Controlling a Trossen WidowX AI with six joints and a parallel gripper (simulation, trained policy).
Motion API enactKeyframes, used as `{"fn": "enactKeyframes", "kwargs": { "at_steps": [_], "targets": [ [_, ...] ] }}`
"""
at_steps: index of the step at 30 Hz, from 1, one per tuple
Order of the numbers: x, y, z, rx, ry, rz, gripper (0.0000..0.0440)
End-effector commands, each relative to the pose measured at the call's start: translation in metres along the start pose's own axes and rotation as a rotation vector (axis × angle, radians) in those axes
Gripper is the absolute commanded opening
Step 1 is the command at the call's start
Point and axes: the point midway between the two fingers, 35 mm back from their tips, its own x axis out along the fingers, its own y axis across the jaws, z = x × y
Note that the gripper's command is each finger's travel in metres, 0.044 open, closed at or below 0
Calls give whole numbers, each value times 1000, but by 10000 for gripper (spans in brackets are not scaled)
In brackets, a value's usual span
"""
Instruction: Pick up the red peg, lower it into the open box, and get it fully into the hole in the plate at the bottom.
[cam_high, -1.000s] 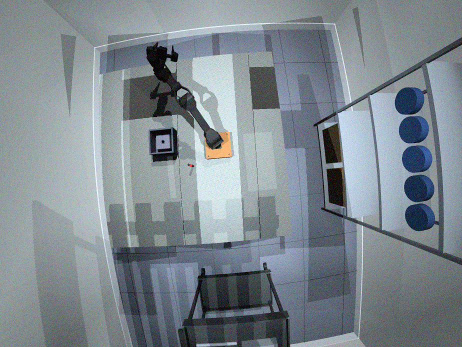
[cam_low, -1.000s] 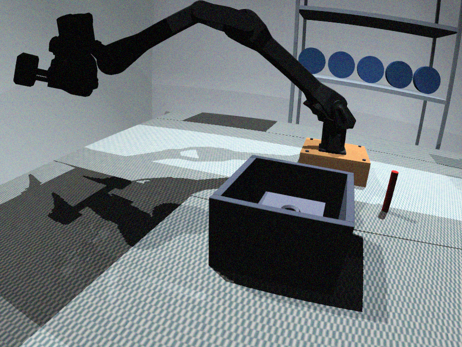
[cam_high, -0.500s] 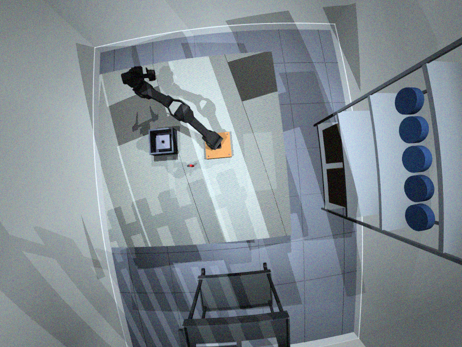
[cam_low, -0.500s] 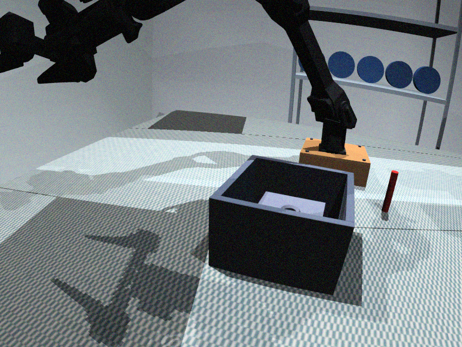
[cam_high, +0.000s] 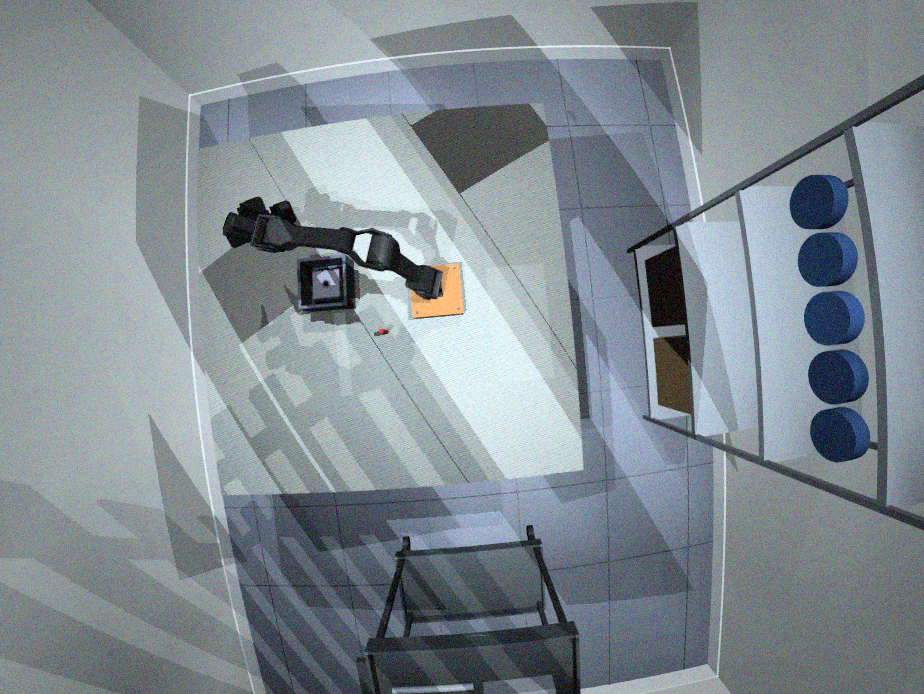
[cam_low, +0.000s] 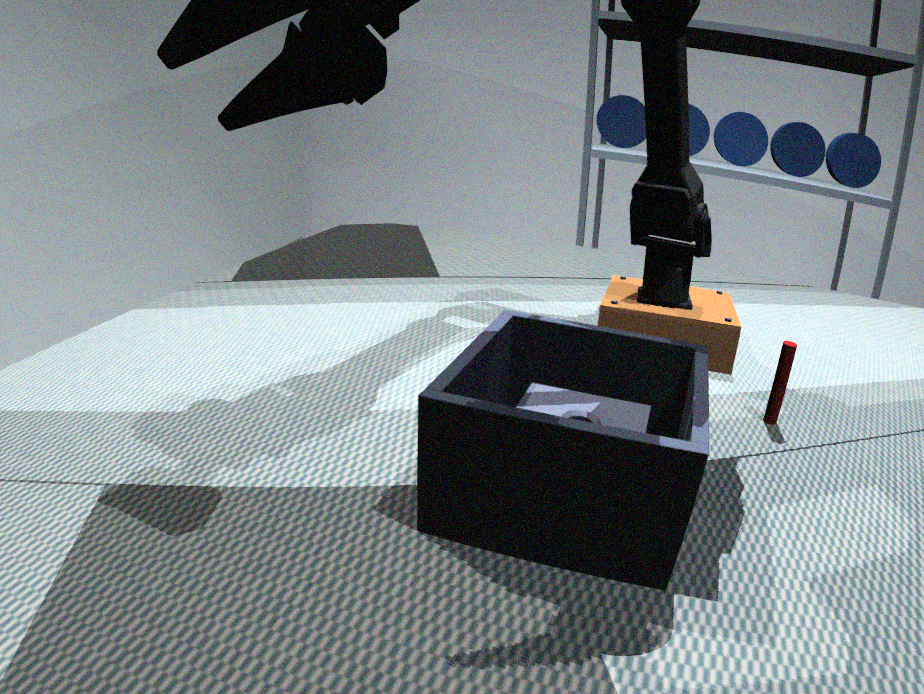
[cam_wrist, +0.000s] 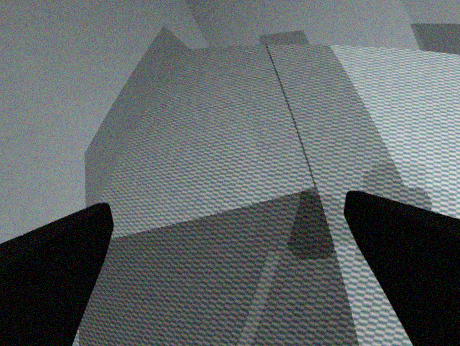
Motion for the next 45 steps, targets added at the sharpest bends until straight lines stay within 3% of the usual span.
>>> {"fn": "enactKeyframes", "kwargs": {
  "at_steps": [1,11,24,34,45],
  "targets": [
    [-35,11,-36,-25,93,30,440],
    [-133,8,-130,-102,335,61,440],
    [-220,-54,-221,-195,582,-48,440],
    [-252,-112,-272,-257,694,-189,440],
    [-249,-150,-317,-294,744,-285,440]
  ]
}}
